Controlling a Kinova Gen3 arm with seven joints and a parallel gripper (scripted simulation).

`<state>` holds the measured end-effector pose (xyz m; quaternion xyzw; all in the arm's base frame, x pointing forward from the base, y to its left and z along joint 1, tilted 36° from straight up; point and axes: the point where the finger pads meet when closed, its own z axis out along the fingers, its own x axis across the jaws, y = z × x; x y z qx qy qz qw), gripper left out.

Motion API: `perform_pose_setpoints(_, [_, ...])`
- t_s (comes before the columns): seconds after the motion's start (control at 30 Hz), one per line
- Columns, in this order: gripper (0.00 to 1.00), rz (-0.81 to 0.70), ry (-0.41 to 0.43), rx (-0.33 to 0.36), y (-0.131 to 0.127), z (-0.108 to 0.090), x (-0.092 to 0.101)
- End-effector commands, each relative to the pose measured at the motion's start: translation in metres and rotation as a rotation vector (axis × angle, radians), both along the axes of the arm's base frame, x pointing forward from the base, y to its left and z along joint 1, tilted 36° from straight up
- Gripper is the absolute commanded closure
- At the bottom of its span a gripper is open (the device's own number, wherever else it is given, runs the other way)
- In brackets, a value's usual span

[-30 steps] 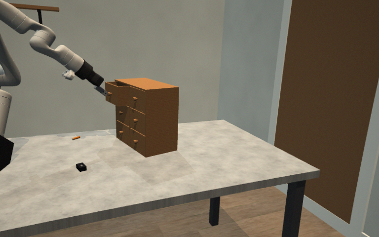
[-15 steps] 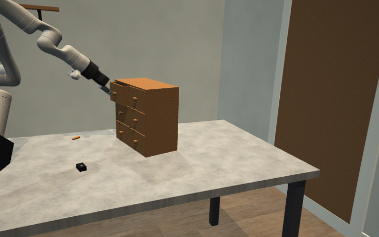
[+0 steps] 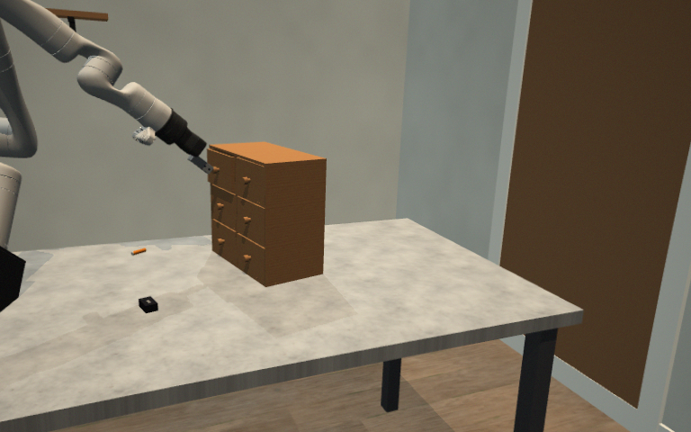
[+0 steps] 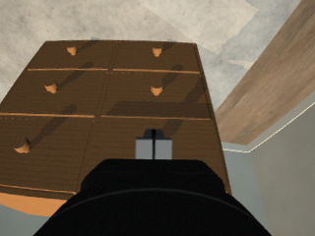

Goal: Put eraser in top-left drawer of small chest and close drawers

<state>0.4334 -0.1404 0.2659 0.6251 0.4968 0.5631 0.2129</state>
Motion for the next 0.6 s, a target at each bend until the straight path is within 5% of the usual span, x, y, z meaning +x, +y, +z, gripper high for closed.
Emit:
perform_pose_setpoints(0.0, [1.00, -0.008, 0.003, 0.003, -0.0017, 0.0017, 0.0050])
perform_pose_setpoints(0.57, [1.00, -0.007, 0.003, 0.003, -0.0016, 0.0030, 0.0092])
